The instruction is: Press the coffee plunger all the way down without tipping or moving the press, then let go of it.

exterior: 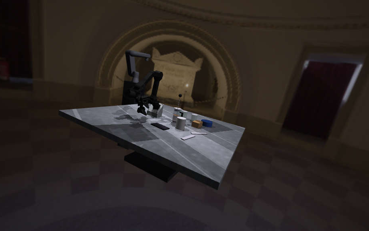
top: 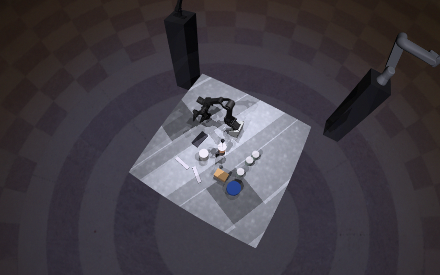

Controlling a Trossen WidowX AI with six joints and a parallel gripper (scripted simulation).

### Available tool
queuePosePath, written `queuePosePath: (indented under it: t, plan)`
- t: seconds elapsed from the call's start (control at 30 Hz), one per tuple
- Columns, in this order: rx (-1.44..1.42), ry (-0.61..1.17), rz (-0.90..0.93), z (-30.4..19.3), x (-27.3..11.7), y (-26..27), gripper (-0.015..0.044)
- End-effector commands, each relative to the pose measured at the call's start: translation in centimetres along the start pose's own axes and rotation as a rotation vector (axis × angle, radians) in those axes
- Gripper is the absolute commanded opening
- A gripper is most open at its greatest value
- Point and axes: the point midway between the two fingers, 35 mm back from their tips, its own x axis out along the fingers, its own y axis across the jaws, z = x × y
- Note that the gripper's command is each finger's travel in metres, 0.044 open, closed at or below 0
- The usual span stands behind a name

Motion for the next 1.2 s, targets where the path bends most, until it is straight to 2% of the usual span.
queuePosePath:
  t: [0.0,0.23,0.57,0.87,1.17]
  plan:
    - [0.183,-0.091,0.053,1.7,2.0,-0.1,0.044]
    - [0.483,-0.252,0.229,6.3,5.2,-0.1,0.044]
    - [0.757,-0.349,0.584,14.2,7.2,-0.1,0.044]
    - [0.863,-0.223,0.897,20.7,6.1,0.1,0.044]
    - [0.817,-0.059,0.99,26.3,3.5,-0.5,0.044]
